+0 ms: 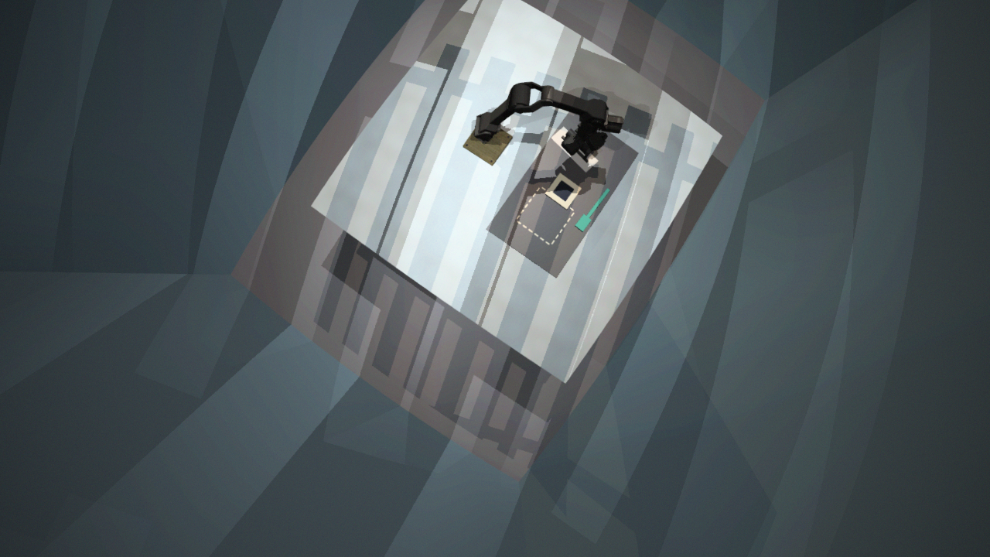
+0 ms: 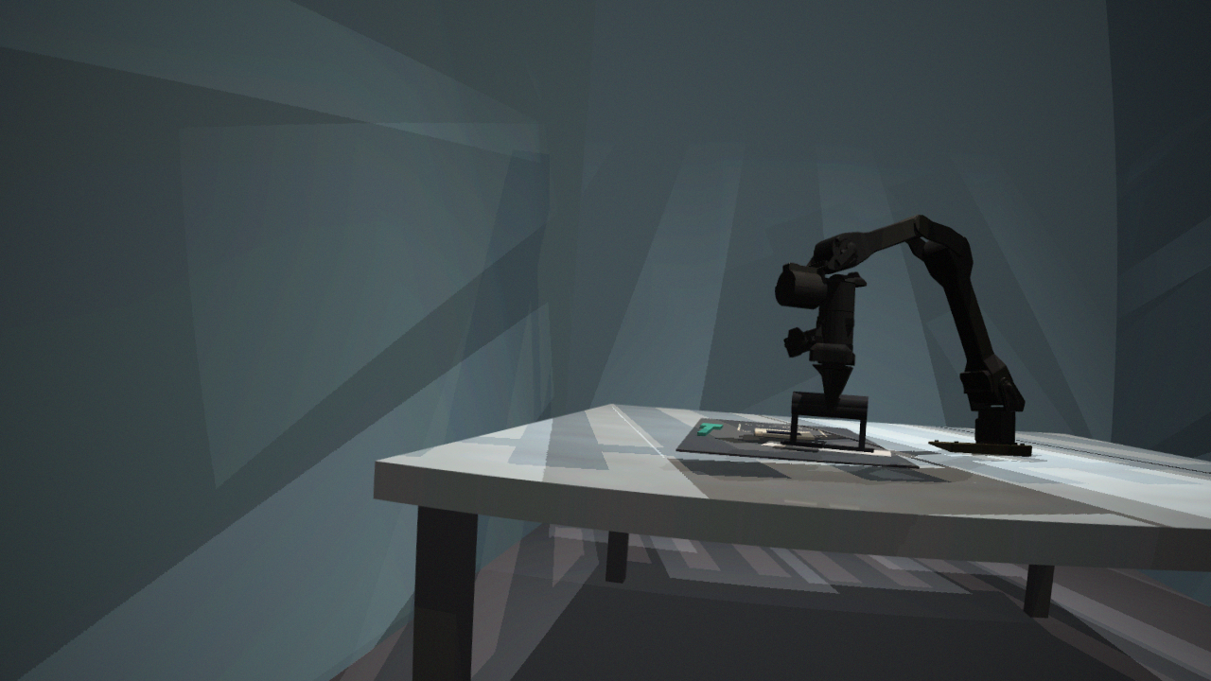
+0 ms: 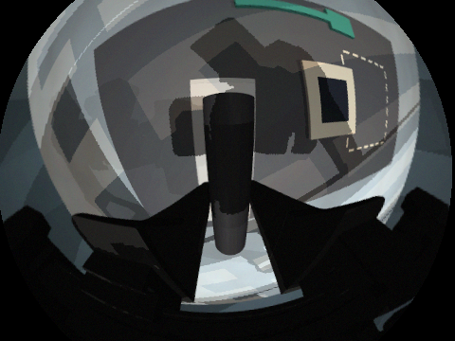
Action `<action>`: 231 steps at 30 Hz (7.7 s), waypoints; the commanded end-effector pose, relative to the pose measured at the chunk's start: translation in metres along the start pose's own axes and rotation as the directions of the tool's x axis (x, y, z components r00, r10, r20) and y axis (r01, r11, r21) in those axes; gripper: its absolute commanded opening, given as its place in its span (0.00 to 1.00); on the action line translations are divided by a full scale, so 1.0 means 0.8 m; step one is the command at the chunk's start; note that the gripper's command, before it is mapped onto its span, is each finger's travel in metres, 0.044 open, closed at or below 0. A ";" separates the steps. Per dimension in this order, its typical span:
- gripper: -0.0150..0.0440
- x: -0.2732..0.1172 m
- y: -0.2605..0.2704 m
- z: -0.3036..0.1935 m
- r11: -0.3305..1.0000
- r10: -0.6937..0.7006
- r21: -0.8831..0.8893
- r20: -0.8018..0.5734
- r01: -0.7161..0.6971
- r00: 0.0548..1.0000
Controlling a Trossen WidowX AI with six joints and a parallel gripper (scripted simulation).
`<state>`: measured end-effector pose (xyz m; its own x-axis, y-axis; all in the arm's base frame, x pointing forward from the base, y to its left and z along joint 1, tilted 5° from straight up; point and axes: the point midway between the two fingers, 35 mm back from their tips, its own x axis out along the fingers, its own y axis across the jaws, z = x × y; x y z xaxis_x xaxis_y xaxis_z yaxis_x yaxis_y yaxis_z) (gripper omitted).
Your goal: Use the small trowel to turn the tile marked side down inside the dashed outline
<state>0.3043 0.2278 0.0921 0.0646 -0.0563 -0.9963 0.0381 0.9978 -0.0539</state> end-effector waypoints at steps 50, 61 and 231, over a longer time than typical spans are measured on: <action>0.47 0.002 0.000 0.000 0.637 0.000 0.771 -0.004 0.003 1.000; 0.47 0.002 0.000 0.000 0.372 -0.001 0.928 -0.004 0.004 1.000; 0.76 -0.058 -0.001 -0.001 0.569 0.025 0.816 0.112 -0.106 0.993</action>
<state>0.3012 0.2305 0.1390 0.1511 -0.0373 -0.9878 0.8739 0.4720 0.1159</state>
